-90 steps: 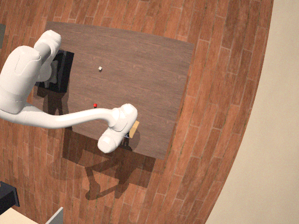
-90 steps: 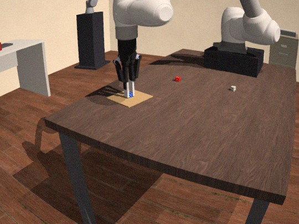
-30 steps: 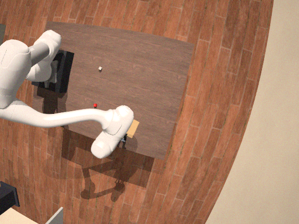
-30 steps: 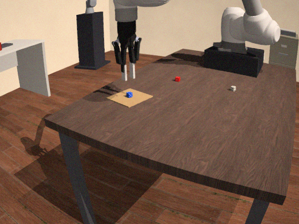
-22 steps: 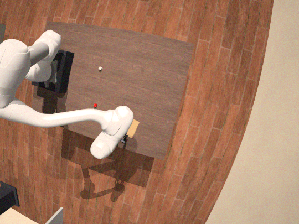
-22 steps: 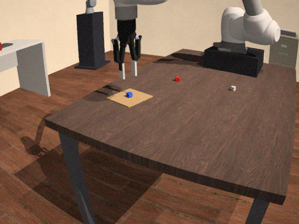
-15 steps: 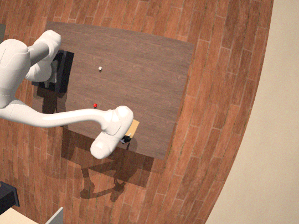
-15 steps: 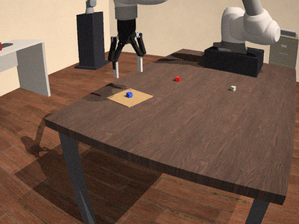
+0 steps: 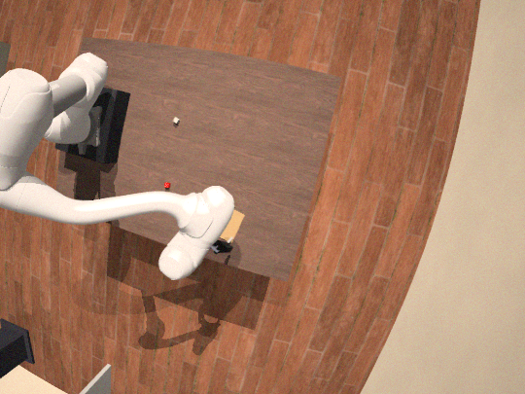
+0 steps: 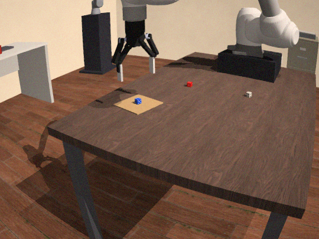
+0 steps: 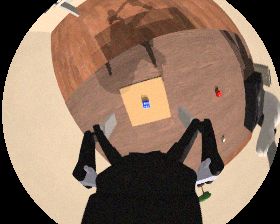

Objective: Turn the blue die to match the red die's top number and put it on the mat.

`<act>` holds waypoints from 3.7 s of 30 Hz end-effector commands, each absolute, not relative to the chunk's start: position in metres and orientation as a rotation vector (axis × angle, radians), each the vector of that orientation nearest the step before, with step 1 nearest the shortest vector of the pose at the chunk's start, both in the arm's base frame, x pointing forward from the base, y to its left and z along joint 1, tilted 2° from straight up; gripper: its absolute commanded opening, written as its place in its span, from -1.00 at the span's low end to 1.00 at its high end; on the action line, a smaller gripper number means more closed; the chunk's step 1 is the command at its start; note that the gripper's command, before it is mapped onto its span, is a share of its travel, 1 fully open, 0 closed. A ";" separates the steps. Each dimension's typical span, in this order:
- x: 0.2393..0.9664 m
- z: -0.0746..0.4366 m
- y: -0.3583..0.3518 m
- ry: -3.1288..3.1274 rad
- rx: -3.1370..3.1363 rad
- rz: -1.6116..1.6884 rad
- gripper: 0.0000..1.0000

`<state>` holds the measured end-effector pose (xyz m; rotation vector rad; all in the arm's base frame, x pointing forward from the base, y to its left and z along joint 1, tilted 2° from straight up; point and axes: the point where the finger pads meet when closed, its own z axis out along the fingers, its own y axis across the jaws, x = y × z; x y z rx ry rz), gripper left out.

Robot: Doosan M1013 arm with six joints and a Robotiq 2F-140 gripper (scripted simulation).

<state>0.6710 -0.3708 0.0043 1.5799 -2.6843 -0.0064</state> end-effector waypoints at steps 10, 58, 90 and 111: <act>0.674 -0.003 -0.369 -2.673 1.594 -0.004 1.00; 0.674 -0.006 -0.369 -2.673 1.594 -0.004 -0.42; 0.673 -0.045 -0.369 -2.673 1.594 -0.004 -0.42; 0.672 -0.055 -0.369 -2.673 1.594 -0.004 -0.42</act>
